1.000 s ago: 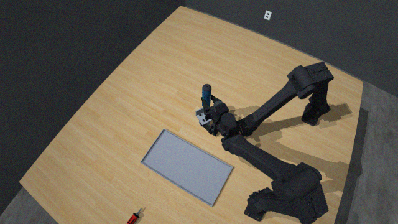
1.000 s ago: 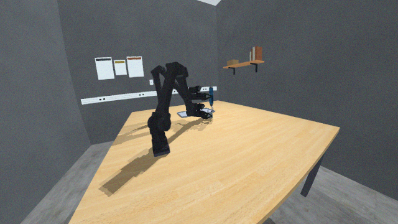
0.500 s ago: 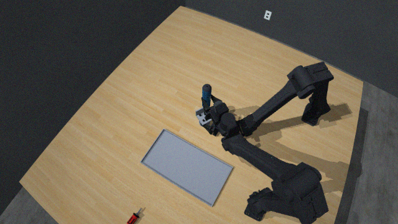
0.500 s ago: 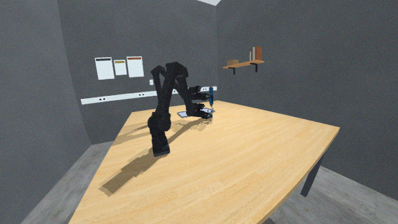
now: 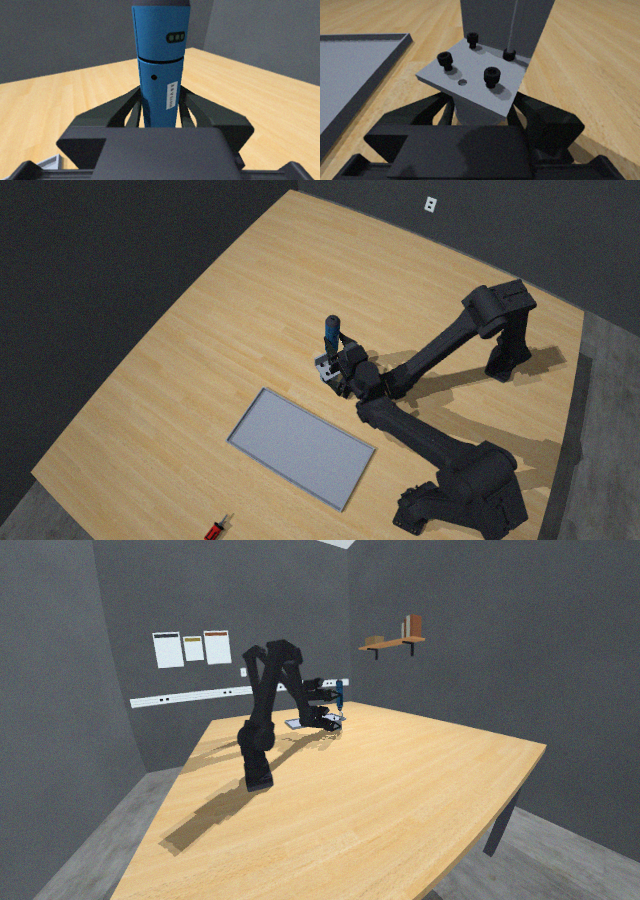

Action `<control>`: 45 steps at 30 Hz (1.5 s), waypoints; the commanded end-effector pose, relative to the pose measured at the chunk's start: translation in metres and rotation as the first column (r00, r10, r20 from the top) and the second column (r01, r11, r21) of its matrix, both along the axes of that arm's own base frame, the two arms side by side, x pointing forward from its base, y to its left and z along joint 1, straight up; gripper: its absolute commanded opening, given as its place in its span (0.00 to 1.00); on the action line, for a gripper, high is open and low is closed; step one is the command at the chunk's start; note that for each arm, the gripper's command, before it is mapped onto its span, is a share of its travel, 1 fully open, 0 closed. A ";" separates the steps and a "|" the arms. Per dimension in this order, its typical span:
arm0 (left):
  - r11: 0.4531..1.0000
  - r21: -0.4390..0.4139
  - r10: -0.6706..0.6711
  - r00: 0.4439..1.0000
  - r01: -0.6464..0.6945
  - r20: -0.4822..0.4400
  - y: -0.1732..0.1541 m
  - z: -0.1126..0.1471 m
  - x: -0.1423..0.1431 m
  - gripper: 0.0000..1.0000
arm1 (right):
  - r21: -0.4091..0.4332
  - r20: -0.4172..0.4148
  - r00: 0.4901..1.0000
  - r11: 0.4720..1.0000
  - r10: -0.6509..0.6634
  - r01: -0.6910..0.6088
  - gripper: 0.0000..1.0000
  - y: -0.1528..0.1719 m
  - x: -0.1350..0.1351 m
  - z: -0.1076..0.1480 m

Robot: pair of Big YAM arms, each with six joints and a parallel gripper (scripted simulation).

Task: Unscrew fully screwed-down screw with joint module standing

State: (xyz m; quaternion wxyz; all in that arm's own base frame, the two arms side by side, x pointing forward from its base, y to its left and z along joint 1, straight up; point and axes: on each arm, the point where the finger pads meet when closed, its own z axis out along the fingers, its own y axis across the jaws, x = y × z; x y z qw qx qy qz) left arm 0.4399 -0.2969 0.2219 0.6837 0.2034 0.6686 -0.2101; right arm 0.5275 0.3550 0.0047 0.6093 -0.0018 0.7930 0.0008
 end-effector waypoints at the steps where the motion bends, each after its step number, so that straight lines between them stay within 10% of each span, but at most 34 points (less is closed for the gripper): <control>1: 1.000 -0.024 -0.002 1.000 0.002 0.030 -0.004 0.014 0.005 0.42 | 0.012 0.009 1.000 1.000 0.001 -0.002 0.59 0.008 0.009 0.000; 45: 1.000 -0.027 -0.005 1.000 0.006 0.014 -0.002 -0.003 0.000 0.42 | 0.012 0.009 1.000 1.000 0.001 -0.001 0.59 0.008 0.009 0.000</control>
